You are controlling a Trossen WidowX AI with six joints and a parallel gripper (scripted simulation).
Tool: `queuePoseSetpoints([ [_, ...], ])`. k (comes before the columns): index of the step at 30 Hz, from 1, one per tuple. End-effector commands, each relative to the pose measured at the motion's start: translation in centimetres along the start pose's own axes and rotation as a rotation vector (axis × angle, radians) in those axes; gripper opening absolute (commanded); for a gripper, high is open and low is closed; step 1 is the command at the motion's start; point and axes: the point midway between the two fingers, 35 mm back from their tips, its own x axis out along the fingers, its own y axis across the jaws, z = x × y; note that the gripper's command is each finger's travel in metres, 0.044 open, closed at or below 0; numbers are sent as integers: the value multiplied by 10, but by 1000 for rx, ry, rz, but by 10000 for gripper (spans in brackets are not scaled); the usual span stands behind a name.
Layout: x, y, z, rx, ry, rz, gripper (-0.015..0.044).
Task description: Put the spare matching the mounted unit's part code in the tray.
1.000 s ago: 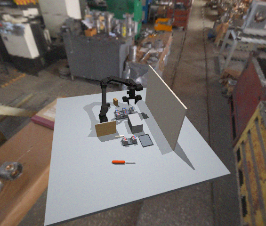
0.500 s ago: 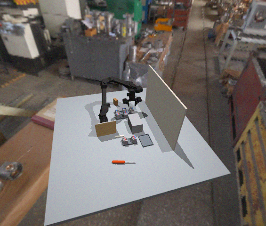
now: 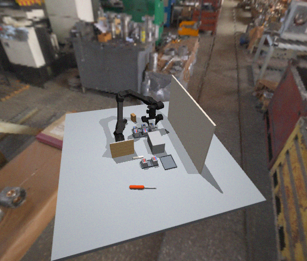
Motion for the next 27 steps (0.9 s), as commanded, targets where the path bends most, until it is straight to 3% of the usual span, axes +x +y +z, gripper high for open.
queuePoseSetpoints([
  [1, 9, 2, -2, 7, 3, 5, 300],
  [22, 22, 4, -1, 7, 0, 5, 300],
  [27, 21, 4, 0, 2, -3, 5, 169],
])
